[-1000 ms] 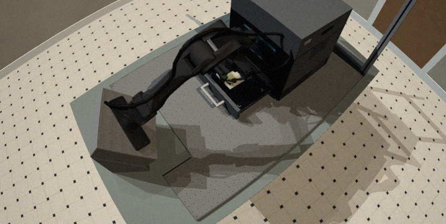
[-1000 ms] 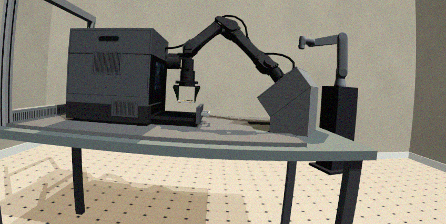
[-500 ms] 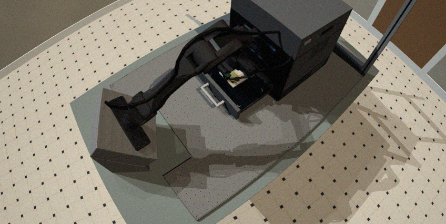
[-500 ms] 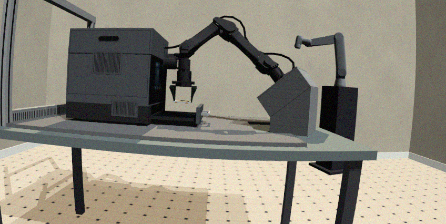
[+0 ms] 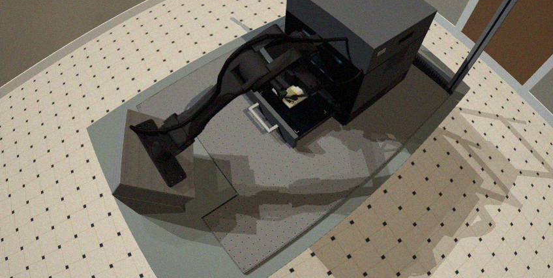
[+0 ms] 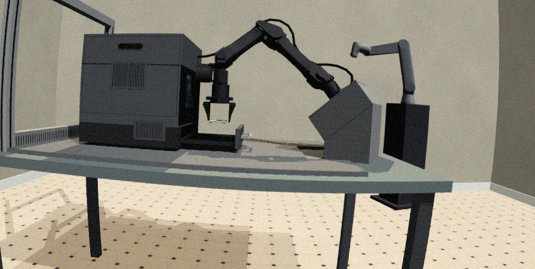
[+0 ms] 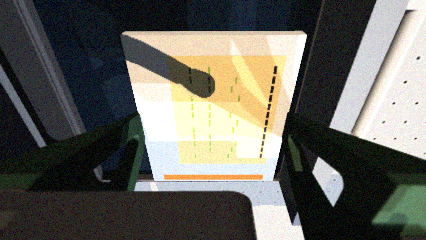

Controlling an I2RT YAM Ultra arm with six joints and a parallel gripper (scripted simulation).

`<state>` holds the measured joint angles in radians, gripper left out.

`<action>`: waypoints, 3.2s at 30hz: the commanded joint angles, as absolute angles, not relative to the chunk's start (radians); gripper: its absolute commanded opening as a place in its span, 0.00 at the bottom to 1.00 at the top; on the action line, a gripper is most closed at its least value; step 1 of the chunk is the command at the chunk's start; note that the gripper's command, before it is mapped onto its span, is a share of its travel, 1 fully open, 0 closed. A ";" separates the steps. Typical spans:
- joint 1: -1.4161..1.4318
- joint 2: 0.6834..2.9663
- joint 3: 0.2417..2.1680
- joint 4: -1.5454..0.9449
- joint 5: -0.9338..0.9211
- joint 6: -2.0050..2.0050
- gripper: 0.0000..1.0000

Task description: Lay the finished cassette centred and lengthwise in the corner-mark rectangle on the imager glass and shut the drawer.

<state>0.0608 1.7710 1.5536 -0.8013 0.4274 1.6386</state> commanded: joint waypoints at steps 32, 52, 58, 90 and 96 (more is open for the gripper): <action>0.055 1.782 1.583 -0.772 0.422 1.624 0.00; 0.029 1.805 1.542 -0.700 0.411 1.600 0.00; 0.019 1.839 1.524 -0.684 0.404 1.595 0.00; 0.001 1.881 1.562 -0.640 0.397 1.577 0.00; 0.001 1.869 1.567 -0.647 0.400 1.576 0.00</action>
